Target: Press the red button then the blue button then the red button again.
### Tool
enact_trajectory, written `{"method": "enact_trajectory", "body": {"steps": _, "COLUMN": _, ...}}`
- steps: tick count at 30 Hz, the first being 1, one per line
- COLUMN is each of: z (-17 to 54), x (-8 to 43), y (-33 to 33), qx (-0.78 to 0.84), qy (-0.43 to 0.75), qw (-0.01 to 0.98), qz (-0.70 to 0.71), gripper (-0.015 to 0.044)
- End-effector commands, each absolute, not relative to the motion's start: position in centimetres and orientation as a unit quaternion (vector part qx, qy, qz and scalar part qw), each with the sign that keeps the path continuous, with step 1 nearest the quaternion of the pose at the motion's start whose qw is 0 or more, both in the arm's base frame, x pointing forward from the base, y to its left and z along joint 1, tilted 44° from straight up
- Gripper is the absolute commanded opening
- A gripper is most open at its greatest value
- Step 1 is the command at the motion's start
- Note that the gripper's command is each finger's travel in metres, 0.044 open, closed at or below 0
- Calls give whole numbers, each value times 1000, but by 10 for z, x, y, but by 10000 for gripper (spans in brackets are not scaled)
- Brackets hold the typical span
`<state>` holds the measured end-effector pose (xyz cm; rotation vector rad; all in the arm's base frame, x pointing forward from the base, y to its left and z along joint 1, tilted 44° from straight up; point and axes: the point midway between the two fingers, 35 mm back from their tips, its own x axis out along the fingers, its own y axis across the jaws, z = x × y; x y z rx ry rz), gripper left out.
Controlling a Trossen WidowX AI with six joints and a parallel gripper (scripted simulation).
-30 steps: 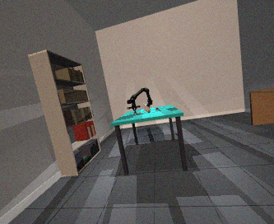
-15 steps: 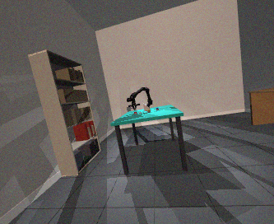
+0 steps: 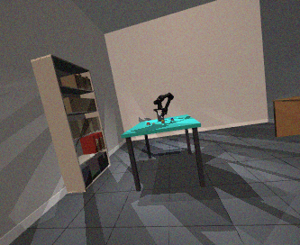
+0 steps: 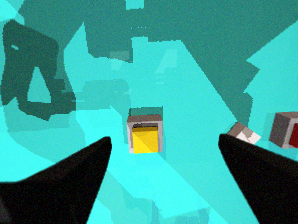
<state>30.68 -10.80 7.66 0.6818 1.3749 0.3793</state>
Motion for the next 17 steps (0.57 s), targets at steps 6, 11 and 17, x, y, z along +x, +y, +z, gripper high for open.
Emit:
{"method": "enact_trajectory", "body": {"steps": 6, "z": 180, "x": 274, "y": 1, "qx": 322, "qy": 614, "qw": 697, "qz": 185, "gripper": 400}}
{"method": "enact_trajectory", "body": {"steps": 11, "z": 207, "x": 249, "y": 34, "qx": 328, "qy": 612, "qw": 693, "qz": 195, "gripper": 400}}
{"method": "enact_trajectory", "body": {"steps": 17, "z": 207, "x": 249, "y": 34, "qx": 328, "qy": 612, "qw": 693, "qz": 195, "gripper": 400}}
